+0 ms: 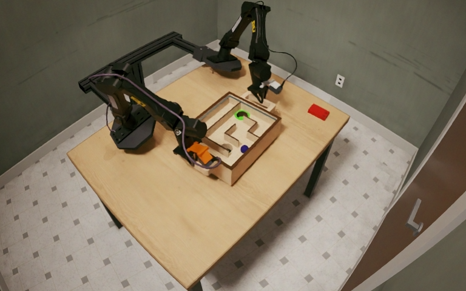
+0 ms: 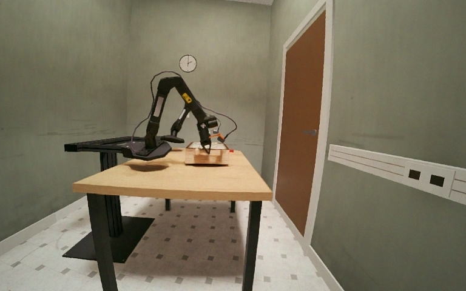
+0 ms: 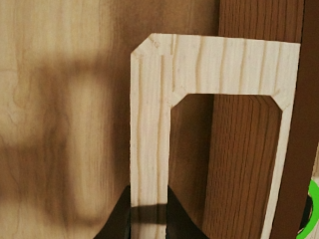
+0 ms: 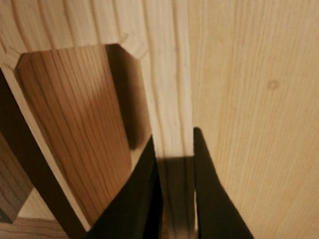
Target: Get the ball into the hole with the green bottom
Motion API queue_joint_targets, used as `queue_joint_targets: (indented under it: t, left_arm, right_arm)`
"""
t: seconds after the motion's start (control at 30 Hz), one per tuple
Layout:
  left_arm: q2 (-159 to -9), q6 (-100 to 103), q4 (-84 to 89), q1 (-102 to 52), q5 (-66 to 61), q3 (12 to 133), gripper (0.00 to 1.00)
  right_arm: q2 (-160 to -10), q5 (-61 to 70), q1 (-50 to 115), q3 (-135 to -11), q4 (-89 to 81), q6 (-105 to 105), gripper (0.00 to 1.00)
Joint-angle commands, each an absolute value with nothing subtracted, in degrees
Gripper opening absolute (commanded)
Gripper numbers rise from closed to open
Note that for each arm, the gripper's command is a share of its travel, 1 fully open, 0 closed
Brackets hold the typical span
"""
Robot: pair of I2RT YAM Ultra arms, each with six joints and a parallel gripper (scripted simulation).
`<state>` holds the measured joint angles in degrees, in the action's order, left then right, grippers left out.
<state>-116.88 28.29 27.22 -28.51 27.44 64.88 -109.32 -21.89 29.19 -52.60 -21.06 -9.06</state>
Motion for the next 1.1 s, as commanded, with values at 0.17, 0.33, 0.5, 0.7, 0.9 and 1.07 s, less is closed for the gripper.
queue_joint_targets:
  t: [0.17, 0.33, 0.5, 0.7, 0.9, 1.07]
  left_arm:
    - [-113.8, 26.7, 18.4, -29.3, 28.0, 63.4, 0.00]
    - [-113.4, 28.1, 20.2, -30.1, 29.3, 64.9, 0.00]
    - [-113.5, 30.8, 25.6, -31.8, 32.8, 66.0, 0.00]
    - [-113.6, 29.6, 27.5, -32.4, 33.1, 68.3, 0.00]
    - [-114.3, 29.7, 27.4, -32.4, 33.0, 69.5, 0.00]
    - [-113.7, 28.5, 21.7, -32.3, 32.5, 65.1, 0.00]
  right_arm:
    - [-104.8, -26.8, 32.4, -57.8, -19.9, -9.3, 0.00]
    - [-105.5, -25.4, 30.2, -54.6, -18.1, -8.2, 0.00]
    - [-105.1, -21.0, 28.1, -51.1, -13.1, -5.9, 0.00]
    - [-104.7, -21.2, 29.1, -53.8, -13.8, -6.1, 0.00]
    - [-105.7, -21.3, 29.1, -54.1, -14.0, -6.2, 0.00]
    - [-104.6, -23.5, 29.9, -53.5, -12.5, -7.0, 0.00]
